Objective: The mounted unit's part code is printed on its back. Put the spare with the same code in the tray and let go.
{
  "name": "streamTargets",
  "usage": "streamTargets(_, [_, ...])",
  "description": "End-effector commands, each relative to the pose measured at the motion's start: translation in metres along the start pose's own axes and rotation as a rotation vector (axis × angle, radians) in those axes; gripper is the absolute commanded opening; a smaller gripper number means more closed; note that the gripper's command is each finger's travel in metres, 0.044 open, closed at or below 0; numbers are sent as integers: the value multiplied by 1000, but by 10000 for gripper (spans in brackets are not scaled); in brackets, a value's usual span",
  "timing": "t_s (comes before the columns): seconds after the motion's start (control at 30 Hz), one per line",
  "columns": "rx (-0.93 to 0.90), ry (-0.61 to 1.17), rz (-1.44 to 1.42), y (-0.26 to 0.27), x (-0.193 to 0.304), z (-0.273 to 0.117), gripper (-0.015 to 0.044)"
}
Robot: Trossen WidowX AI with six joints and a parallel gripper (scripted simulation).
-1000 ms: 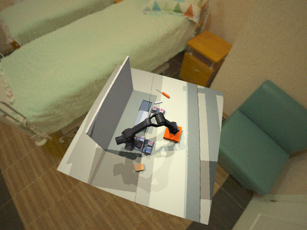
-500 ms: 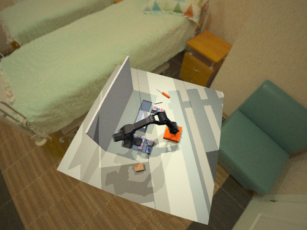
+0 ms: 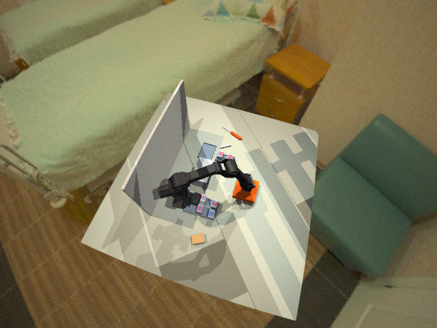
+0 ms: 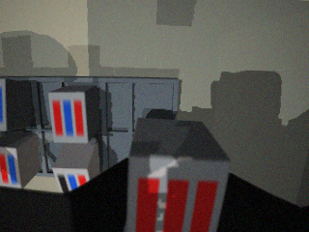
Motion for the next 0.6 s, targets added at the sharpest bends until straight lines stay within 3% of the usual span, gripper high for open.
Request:
streamTargets(0.0, [3, 3, -4, 0, 2, -18, 0])
streamTargets(0.2, [2, 5, -4, -1, 6, -24, 0])
streamTargets(0.57, [4, 14, -4, -24, 74, -24, 0])
Point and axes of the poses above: the point midway between the two fingers, 35 mm back from their tips, its own z axis out along the fingers, its own y axis across the jaws, x = y × z, the point moved 5 cm from there along -z, back along the fingers, and after that the axes turned 12 degrees about -z, right-handed, at the moved point
